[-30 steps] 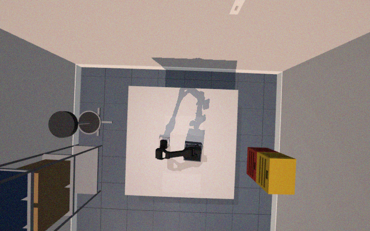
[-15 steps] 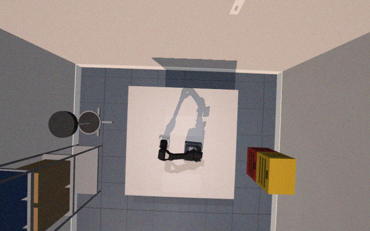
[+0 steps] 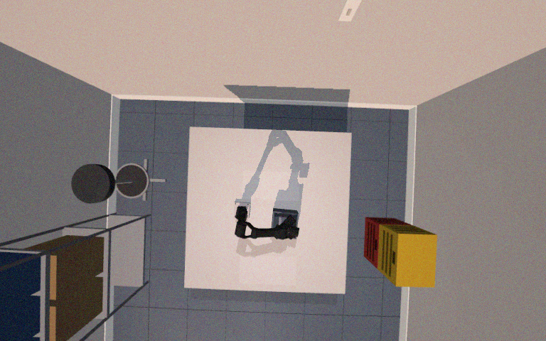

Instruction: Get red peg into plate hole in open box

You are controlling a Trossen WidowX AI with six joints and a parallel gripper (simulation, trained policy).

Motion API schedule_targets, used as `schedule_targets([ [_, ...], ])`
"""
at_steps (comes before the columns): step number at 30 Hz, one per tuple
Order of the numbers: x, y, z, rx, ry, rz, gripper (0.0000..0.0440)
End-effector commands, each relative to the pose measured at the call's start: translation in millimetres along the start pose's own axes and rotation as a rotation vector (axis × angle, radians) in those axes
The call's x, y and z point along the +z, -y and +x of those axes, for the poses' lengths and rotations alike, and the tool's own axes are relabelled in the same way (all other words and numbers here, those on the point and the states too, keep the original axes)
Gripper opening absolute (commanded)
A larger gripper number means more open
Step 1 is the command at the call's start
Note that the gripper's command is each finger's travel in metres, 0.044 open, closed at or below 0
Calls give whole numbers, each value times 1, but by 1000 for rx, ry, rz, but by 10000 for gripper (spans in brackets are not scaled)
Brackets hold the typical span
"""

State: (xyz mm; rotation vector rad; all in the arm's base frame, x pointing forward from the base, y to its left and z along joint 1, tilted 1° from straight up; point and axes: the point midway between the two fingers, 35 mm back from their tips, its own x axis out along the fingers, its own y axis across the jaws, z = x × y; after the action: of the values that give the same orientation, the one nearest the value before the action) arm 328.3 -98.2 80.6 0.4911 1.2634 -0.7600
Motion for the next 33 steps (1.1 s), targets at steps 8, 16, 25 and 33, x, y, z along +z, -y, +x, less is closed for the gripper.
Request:
schedule_targets([
  [8,35,-31,-9,93,7,-36,390],
  [16,47,-54,-27,163,-21,-61,440],
  [25,60,-82,-55,250,-17,-93,440],
  [33,63,-89,-62,271,-9,-96,440],
])
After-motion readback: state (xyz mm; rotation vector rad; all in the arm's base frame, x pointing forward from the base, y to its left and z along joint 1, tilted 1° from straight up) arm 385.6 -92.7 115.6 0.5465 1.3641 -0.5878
